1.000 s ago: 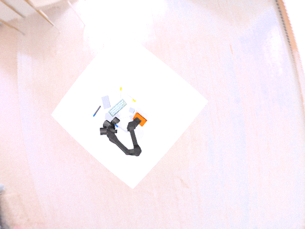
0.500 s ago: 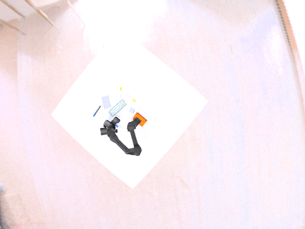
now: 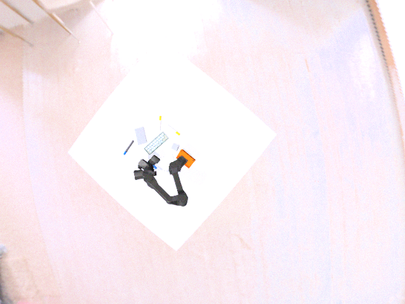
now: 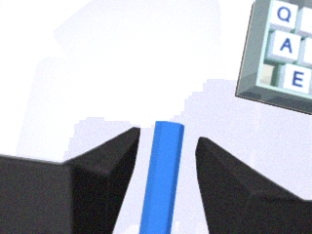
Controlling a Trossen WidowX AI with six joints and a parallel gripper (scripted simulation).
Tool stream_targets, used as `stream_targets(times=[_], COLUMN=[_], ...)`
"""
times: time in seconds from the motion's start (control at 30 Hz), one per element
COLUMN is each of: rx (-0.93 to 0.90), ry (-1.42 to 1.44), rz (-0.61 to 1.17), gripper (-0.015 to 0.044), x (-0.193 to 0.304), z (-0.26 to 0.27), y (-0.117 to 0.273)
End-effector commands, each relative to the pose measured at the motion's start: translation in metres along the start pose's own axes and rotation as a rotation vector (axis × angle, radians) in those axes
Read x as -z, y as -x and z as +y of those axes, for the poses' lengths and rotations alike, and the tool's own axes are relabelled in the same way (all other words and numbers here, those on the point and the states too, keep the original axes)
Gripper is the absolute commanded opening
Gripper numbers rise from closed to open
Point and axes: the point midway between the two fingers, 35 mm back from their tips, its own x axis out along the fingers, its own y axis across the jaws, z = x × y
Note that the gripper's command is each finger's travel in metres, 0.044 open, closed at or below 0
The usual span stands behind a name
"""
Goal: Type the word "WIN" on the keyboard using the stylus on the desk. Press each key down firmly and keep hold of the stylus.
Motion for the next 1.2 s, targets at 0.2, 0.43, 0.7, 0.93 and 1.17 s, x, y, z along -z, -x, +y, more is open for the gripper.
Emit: stream_targets(times=[0.2, 0.43, 0.7, 0.93, 1.17], rx=[0.003, 0.003, -0.001, -0.001, 0.007], ry=[-0.005, -0.005, 0.000, 0.000, 0.002], rz=[-0.002, -0.002, 0.001, 0.001, 0.003], gripper=[0.0150, 0.0150, 0.0097, 0.0000, 0.0000], x=[0.004, 0.006, 0.007, 0.007, 0.000], z=[-0.001, -0.001, 0.000, 0.000, -0.001], y=[-0.008, -0.012, -0.012, -0.012, -0.003])
